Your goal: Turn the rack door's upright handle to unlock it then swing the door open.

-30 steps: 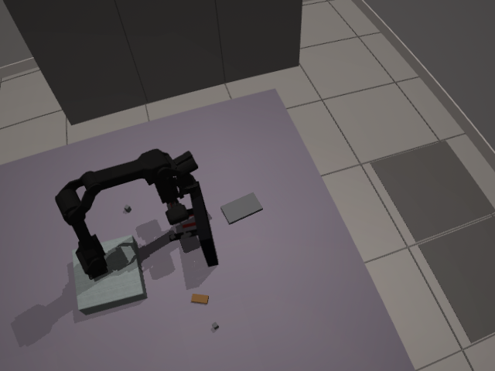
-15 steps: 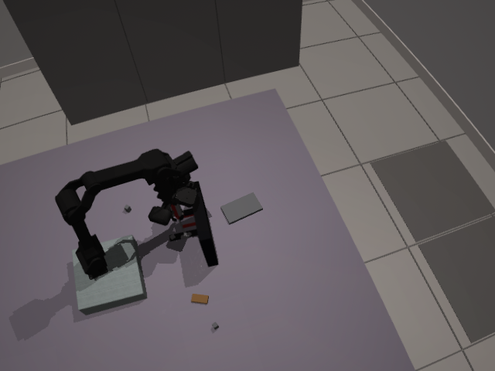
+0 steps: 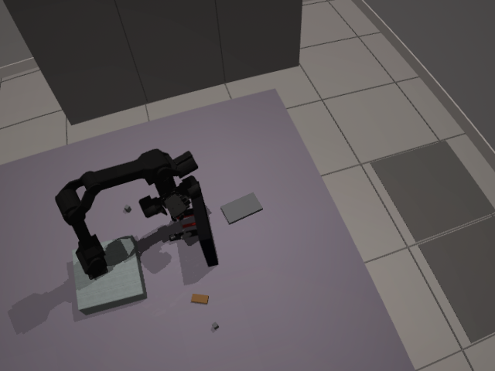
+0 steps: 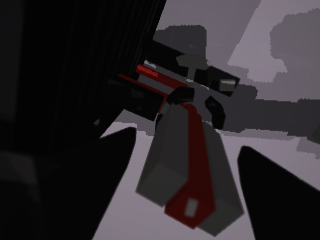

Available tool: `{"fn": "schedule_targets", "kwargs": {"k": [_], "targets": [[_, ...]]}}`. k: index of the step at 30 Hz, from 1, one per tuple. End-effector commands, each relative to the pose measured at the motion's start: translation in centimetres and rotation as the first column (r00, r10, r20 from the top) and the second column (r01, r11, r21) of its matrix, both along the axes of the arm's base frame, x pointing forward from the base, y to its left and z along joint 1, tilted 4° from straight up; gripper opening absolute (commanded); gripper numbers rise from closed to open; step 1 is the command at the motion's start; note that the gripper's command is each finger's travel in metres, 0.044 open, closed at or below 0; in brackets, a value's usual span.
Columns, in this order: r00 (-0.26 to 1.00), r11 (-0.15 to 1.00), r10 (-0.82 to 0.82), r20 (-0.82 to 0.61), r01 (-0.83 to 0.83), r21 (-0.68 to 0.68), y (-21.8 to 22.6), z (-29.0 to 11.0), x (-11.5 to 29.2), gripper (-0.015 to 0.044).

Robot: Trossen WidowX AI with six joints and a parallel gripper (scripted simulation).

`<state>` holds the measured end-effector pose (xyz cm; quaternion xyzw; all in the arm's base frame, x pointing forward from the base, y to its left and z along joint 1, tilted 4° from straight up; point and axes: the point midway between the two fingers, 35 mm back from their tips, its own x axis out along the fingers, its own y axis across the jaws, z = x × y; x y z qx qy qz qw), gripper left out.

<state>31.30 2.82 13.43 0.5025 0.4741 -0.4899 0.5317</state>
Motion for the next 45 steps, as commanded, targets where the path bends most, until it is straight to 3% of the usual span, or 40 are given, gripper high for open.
{"fn": "schedule_targets", "kwargs": {"k": [1, 8, 12, 19, 32, 37, 45], "targets": [[0.986, 0.986, -0.168, 0.005, 0.168, 0.007, -0.09, -0.10, -0.06, 0.0294], [0.905, 0.905, -0.425, 0.012, 0.425, 0.028, -0.09, -0.10, -0.06, 0.0294], [0.905, 0.905, -0.425, 0.012, 0.425, 0.028, -0.09, -0.10, -0.06, 0.0294], [0.905, 0.905, -0.425, 0.012, 0.425, 0.028, -0.09, -0.10, -0.06, 0.0110], [0.905, 0.905, -0.425, 0.012, 0.425, 0.028, -0.09, -0.10, -0.06, 0.0023], [0.911, 0.911, -0.413, 0.012, 0.412, 0.027, -0.10, -0.10, -0.11, 0.0022], [0.966, 0.966, -0.257, 0.007, 0.257, 0.014, -0.22, -0.13, -0.74, 0.0022]]}}
